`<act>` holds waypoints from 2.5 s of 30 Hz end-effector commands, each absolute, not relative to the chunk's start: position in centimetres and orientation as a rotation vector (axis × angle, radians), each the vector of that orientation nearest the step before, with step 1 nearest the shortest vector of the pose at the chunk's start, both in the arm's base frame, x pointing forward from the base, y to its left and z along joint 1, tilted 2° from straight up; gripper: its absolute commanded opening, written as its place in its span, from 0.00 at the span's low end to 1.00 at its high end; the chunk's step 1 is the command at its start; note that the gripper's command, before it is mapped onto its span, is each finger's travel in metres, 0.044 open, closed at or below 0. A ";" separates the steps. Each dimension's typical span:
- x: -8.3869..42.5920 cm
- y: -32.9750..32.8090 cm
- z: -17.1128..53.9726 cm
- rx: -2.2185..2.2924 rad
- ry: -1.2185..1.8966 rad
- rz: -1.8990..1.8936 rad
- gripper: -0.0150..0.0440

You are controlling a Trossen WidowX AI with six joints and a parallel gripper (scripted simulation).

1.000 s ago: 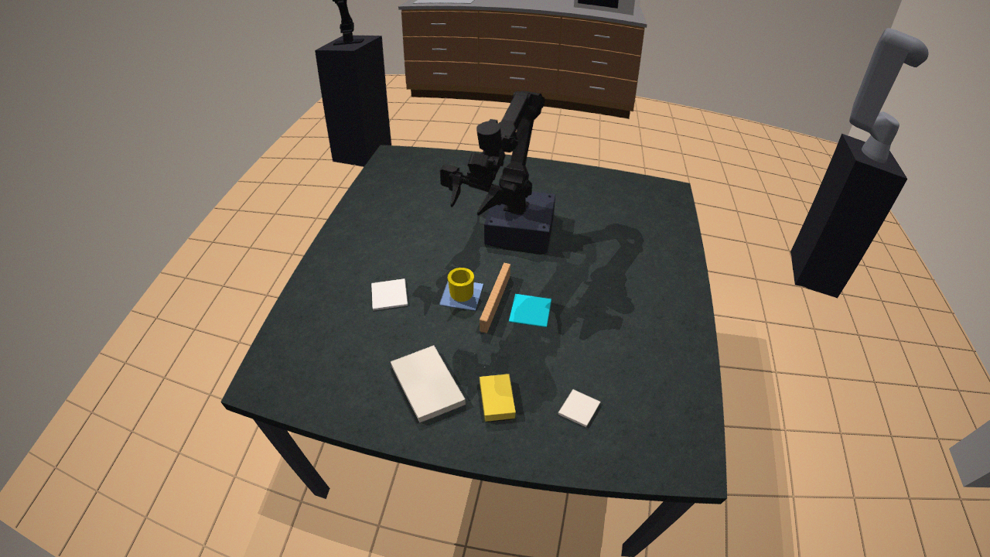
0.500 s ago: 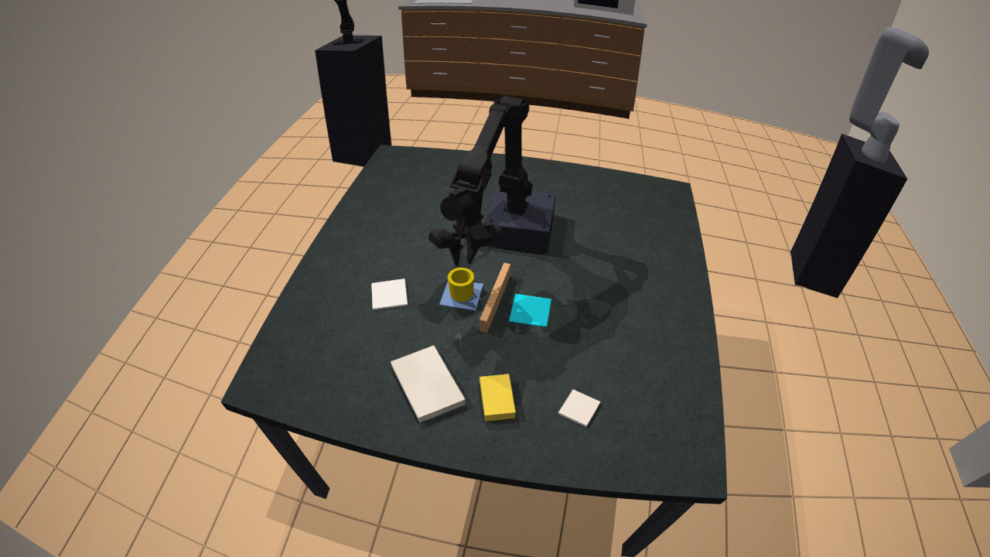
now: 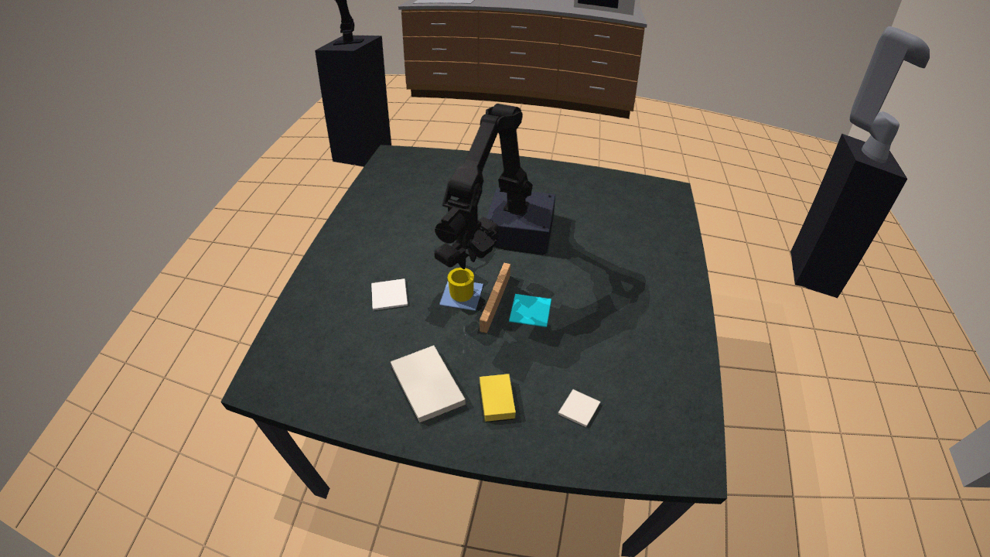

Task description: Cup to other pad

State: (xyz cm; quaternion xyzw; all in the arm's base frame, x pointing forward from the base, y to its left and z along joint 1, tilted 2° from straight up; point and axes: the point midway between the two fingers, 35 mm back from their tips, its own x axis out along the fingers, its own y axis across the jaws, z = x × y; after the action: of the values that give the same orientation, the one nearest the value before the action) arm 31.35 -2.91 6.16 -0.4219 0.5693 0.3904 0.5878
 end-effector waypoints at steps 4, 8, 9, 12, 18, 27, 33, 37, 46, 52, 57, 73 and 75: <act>31.5 -3.0 5.2 -0.992 1.327 0.914 0.54; 31.6 -3.0 4.6 -0.992 1.327 0.914 0.54; 31.6 -3.0 4.4 -0.992 1.327 0.914 0.54; 31.6 -3.0 3.9 -0.992 1.327 0.914 0.54; 31.6 -3.0 2.9 -0.992 1.327 0.914 0.54; 31.6 -3.0 1.5 -0.992 1.327 0.914 0.54; 31.5 -3.0 0.5 -0.992 1.328 0.914 0.54; 31.4 -3.0 0.0 -0.992 1.328 0.914 0.54; 31.6 -3.0 0.2 -0.986 1.323 0.910 0.47; 31.6 -3.0 0.2 -0.986 1.323 0.910 0.40; 31.6 -3.0 0.2 -0.986 1.323 0.910 0.35; 31.7 -2.9 3.0 -0.989 1.325 0.911 0.25; 31.6 -2.9 3.9 -0.989 1.325 0.912 0.25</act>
State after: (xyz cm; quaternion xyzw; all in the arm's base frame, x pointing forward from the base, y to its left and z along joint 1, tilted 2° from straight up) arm 31.28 -2.87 2.30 -0.4208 0.5716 0.3950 0.5832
